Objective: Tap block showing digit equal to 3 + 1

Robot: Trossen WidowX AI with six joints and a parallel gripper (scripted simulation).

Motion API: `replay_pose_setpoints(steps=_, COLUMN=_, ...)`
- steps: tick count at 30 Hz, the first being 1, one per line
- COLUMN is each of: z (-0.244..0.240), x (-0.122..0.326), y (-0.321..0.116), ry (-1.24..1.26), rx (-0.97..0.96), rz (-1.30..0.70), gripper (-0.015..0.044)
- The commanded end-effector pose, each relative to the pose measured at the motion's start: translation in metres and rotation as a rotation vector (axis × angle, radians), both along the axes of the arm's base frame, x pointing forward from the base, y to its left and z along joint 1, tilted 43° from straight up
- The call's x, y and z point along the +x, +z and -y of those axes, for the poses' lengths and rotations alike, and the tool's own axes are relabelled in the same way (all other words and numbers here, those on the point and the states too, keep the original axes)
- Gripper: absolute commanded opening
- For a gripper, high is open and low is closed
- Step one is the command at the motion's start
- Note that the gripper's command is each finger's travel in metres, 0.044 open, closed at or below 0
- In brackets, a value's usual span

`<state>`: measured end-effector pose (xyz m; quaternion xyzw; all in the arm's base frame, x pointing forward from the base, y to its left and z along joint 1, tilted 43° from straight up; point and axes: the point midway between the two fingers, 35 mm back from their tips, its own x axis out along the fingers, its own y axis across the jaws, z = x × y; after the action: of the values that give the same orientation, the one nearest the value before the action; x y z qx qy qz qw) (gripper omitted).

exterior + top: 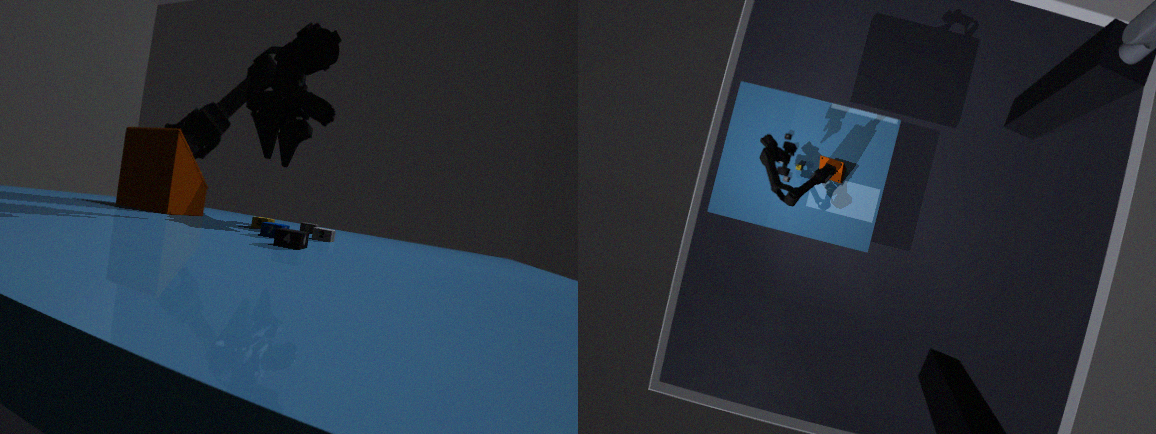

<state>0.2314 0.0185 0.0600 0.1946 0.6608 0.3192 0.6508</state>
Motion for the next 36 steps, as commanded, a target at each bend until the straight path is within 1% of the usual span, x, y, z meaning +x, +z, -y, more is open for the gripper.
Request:
replay_pose_setpoints(steps=1, z=-0.001, x=-0.001, y=0.002, ry=-0.003, rx=0.0, rz=0.004, gripper=0.04)
replay_pose_setpoints(steps=11, z=-0.007, x=0.005, y=0.008, ry=-0.004, rx=-0.003, rz=0.004, gripper=0.04)
replay_pose_setpoints(steps=15, z=-0.048, x=0.03, y=0.045, ry=-0.005, rx=-0.007, rz=0.007, gripper=0.04)
replay_pose_setpoints(steps=18, z=-0.078, x=0.038, y=0.07, ry=-0.003, rx=0.004, rz=0.007, gripper=0.04)
replay_pose_setpoints(steps=36, z=-0.08, x=0.039, y=0.071, ry=-0.003, rx=0.006, rz=0.006, gripper=0.04)
